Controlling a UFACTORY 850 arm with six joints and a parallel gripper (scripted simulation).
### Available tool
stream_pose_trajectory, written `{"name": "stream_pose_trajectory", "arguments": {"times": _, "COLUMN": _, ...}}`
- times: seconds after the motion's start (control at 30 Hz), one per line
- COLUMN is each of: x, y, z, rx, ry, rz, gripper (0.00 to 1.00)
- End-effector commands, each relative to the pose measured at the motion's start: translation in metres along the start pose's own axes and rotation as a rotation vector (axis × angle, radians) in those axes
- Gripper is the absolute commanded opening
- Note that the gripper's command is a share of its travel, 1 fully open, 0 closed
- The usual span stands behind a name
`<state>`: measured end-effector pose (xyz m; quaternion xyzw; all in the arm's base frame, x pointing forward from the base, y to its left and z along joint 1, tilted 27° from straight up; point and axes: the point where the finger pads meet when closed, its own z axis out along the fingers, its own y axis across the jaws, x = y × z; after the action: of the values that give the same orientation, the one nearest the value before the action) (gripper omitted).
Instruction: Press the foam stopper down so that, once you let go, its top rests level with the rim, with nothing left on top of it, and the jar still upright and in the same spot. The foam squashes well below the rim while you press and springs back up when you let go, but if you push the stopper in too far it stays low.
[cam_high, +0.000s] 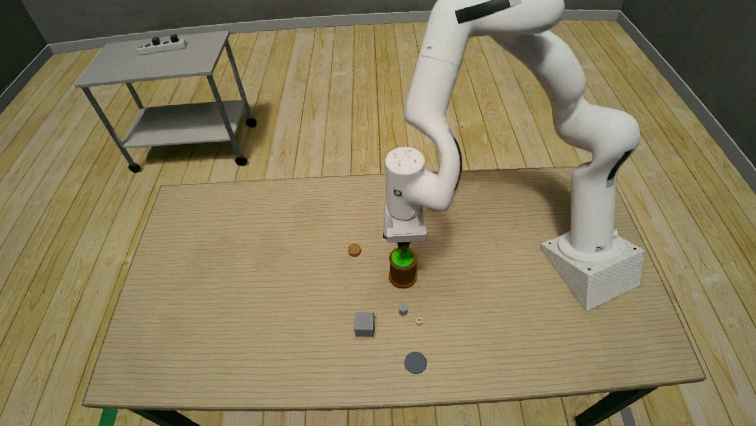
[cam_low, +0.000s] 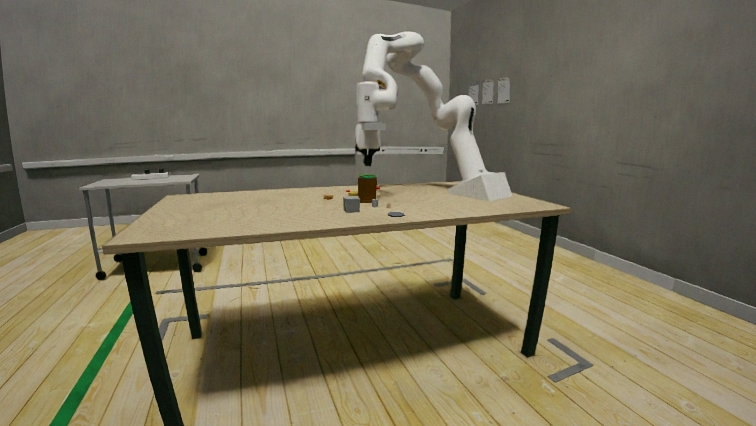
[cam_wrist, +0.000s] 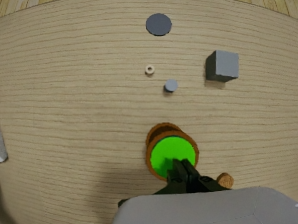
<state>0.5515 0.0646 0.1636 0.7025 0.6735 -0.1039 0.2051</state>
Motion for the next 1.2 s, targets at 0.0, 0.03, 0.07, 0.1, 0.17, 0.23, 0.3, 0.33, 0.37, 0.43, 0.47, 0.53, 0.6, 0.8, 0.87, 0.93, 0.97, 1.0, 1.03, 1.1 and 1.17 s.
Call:
{"name": "stream_pose_trajectory", "arguments": {"times": 0.0, "x": 0.0, "y": 0.001, "z": -0.001, "rx": -0.002, "ry": 0.001, "rz": 0.0, "gripper": 0.0}}
{"name": "stream_pose_trajectory", "arguments": {"times": 0.03, "x": 0.0, "y": 0.001, "z": -0.001, "rx": -0.002, "ry": 0.001, "rz": 0.0, "gripper": 0.0}}
{"name": "stream_pose_trajectory", "arguments": {"times": 0.07, "x": 0.0, "y": 0.001, "z": -0.001, "rx": -0.002, "ry": 0.001, "rz": 0.0, "gripper": 0.0}}
{"name": "stream_pose_trajectory", "arguments": {"times": 0.1, "x": 0.0, "y": 0.001, "z": 0.0, "rx": -0.002, "ry": 0.001, "rz": 0.0, "gripper": 0.0}}
{"name": "stream_pose_trajectory", "arguments": {"times": 0.17, "x": 0.0, "y": 0.001, "z": 0.004, "rx": -0.002, "ry": 0.001, "rz": 0.0, "gripper": 0.0}}
{"name": "stream_pose_trajectory", "arguments": {"times": 0.23, "x": 0.0, "y": 0.001, "z": 0.009, "rx": -0.002, "ry": 0.001, "rz": 0.0, "gripper": 0.0}}
{"name": "stream_pose_trajectory", "arguments": {"times": 0.3, "x": 0.0, "y": 0.001, "z": 0.011, "rx": -0.002, "ry": 0.001, "rz": 0.0, "gripper": 0.0}}
{"name": "stream_pose_trajectory", "arguments": {"times": 0.33, "x": 0.0, "y": 0.001, "z": 0.011, "rx": -0.002, "ry": 0.001, "rz": 0.0, "gripper": 0.0}}
{"name": "stream_pose_trajectory", "arguments": {"times": 0.37, "x": 0.0, "y": 0.001, "z": 0.011, "rx": -0.002, "ry": 0.001, "rz": 0.0, "gripper": 0.0}}
{"name": "stream_pose_trajectory", "arguments": {"times": 0.43, "x": 0.0, "y": 0.001, "z": 0.012, "rx": -0.002, "ry": 0.001, "rz": 0.0, "gripper": 0.0}}
{"name": "stream_pose_trajectory", "arguments": {"times": 0.47, "x": 0.0, "y": 0.001, "z": 0.014, "rx": -0.002, "ry": 0.001, "rz": 0.0, "gripper": 0.0}}
{"name": "stream_pose_trajectory", "arguments": {"times": 0.53, "x": 0.0, "y": 0.001, "z": 0.018, "rx": -0.002, "ry": 0.001, "rz": 0.0, "gripper": 0.0}}
{"name": "stream_pose_trajectory", "arguments": {"times": 0.6, "x": 0.0, "y": 0.001, "z": 0.018, "rx": -0.002, "ry": 0.001, "rz": 0.0, "gripper": 0.0}}
{"name": "stream_pose_trajectory", "arguments": {"times": 0.8, "x": 0.0, "y": 0.001, "z": 0.035, "rx": -0.002, "ry": 0.001, "rz": 0.0, "gripper": 0.0}}
{"name": "stream_pose_trajectory", "arguments": {"times": 0.87, "x": 0.0, "y": 0.001, "z": 0.038, "rx": -0.002, "ry": 0.001, "rz": 0.0, "gripper": 0.0}}
{"name": "stream_pose_trajectory", "arguments": {"times": 0.93, "x": 0.0, "y": 0.001, "z": 0.039, "rx": -0.002, "ry": 0.001, "rz": 0.0, "gripper": 0.0}}
{"name": "stream_pose_trajectory", "arguments": {"times": 0.97, "x": 0.0, "y": 0.001, "z": 0.039, "rx": -0.002, "ry": 0.001, "rz": 0.0, "gripper": 0.0}}
{"name": "stream_pose_trajectory", "arguments": {"times": 1.0, "x": 0.0, "y": 0.001, "z": 0.039, "rx": -0.002, "ry": 0.001, "rz": 0.0, "gripper": 0.0}}
{"name": "stream_pose_trajectory", "arguments": {"times": 1.03, "x": 0.0, "y": 0.001, "z": 0.039, "rx": -0.002, "ry": 0.001, "rz": 0.0, "gripper": 0.0}}
{"name": "stream_pose_trajectory", "arguments": {"times": 1.1, "x": 0.0, "y": 0.001, "z": 0.039, "rx": -0.002, "ry": 0.001, "rz": 0.0, "gripper": 0.0}}
{"name": "stream_pose_trajectory", "arguments": {"times": 1.17, "x": 0.0, "y": 0.001, "z": 0.039, "rx": -0.002, "ry": 0.001, "rz": 0.0, "gripper": 0.0}}
